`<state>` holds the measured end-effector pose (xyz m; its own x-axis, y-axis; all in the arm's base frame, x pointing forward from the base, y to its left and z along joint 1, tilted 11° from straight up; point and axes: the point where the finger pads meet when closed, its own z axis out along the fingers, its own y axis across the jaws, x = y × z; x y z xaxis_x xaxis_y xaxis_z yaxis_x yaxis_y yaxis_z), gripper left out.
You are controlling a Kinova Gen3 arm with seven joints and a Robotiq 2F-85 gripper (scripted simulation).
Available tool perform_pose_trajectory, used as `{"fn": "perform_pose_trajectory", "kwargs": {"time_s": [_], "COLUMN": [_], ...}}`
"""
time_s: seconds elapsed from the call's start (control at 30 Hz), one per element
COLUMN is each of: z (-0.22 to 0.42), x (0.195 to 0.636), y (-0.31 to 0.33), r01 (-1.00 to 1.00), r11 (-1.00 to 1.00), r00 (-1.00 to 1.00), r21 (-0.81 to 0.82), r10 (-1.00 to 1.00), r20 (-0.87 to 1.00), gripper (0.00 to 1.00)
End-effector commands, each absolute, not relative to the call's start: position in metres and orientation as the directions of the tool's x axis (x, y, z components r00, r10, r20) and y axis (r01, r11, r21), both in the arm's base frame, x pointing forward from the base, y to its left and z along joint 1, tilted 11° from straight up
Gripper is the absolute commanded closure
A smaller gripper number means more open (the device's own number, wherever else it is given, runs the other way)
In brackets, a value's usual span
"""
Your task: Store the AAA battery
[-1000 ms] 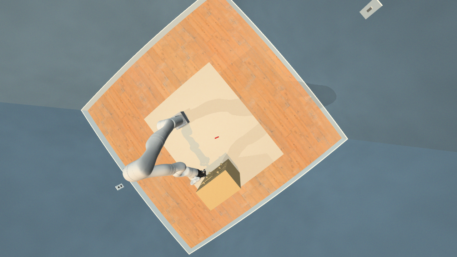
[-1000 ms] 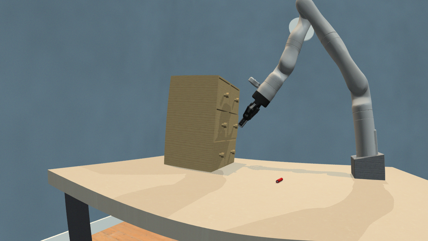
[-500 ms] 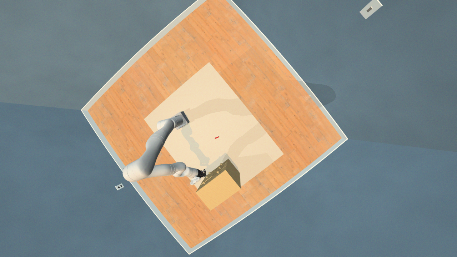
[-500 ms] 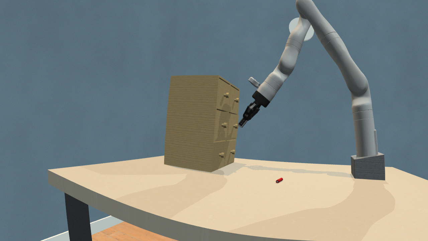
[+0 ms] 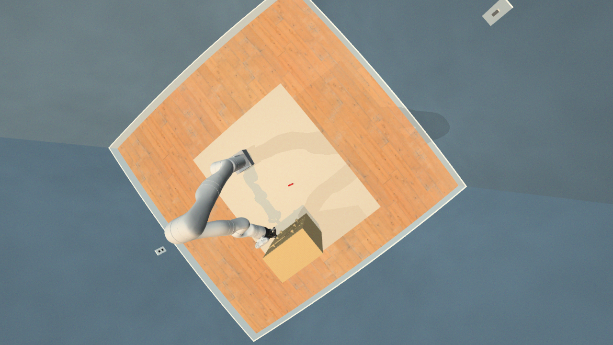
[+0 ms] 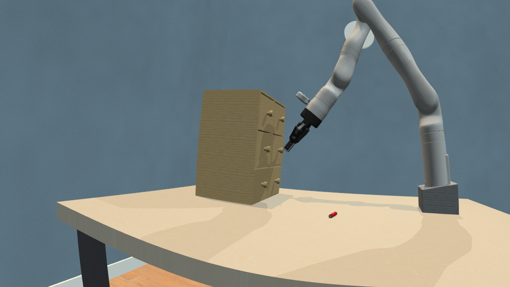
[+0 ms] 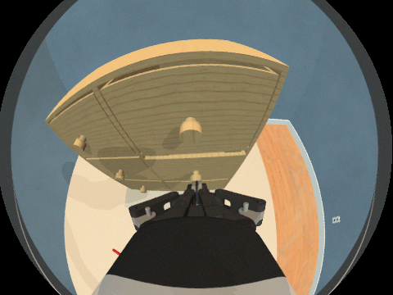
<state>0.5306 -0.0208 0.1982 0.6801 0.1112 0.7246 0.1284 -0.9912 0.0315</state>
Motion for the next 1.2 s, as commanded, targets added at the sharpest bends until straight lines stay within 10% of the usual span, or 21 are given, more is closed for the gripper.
{"fn": "perform_pose_trajectory", "kwargs": {"time_s": [0.0,1.17], "z": [0.198,0.205], "x": [0.531,0.461], "y": [-0.019,-0.027], "r01": [0.124,0.124], "r11": [-0.992,-0.992], "r00": [0.683,0.680], "r21": [0.024,0.023], "r10": [0.103,0.102], "r20": [0.723,0.726], "gripper": [1.00,1.00]}}
